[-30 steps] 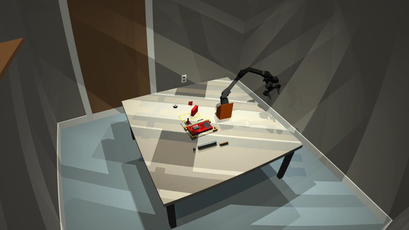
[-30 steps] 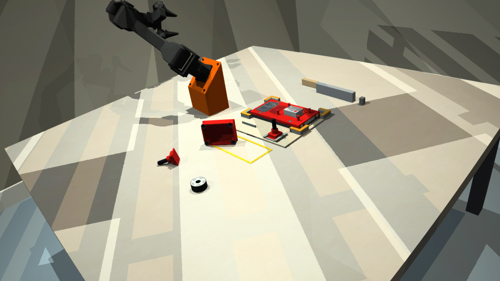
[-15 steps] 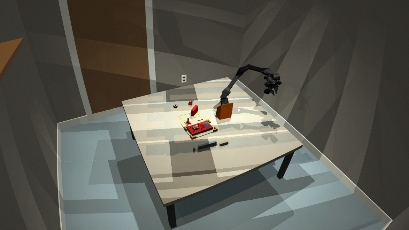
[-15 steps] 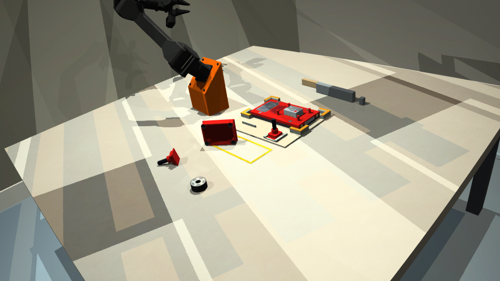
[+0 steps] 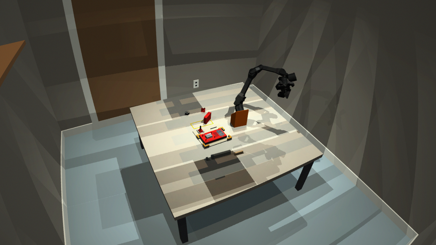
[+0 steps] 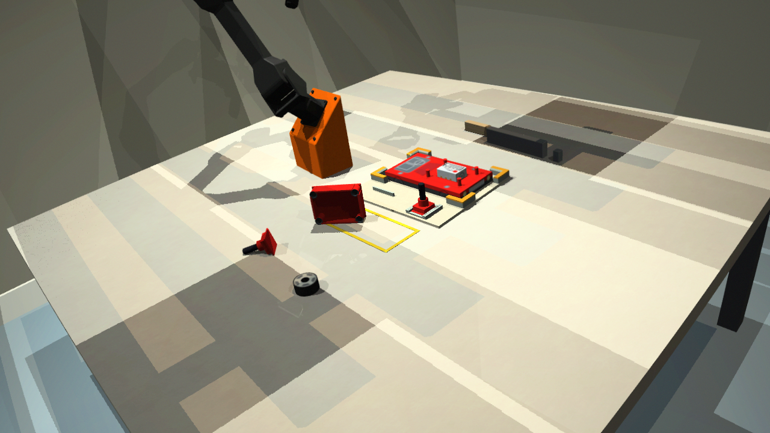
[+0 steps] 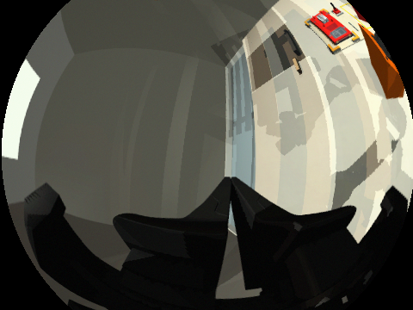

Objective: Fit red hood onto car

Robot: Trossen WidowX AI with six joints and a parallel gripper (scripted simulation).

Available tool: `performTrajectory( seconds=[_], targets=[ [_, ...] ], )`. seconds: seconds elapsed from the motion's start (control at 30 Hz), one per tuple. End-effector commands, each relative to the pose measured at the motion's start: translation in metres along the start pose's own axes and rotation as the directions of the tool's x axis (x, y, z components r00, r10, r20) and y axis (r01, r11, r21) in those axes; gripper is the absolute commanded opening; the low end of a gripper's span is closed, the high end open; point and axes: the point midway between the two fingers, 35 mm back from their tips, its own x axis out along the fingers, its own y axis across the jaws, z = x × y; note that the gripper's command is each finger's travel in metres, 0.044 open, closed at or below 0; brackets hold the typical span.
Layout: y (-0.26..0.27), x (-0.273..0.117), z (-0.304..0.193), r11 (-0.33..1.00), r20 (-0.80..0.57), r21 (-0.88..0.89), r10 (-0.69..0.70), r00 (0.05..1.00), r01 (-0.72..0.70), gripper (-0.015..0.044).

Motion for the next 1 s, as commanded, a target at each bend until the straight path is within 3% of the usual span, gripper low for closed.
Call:
performTrajectory(
  seconds=[0.0, 0.47, 0.97],
  targets=[
    [0.017, 0.018, 0.044, 0.995, 0.051, 0.101, -0.031, 0.998, 0.026, 0.0000],
    [0.039, 0.066, 0.186, 0.916, 0.176, 0.392, -0.167, 0.970, 0.086, 0.0000],
    [0.003, 0.095, 0.337, 0.725, 0.258, 0.683, -0.352, 0.900, 0.088, 0.0000]
  ],
)
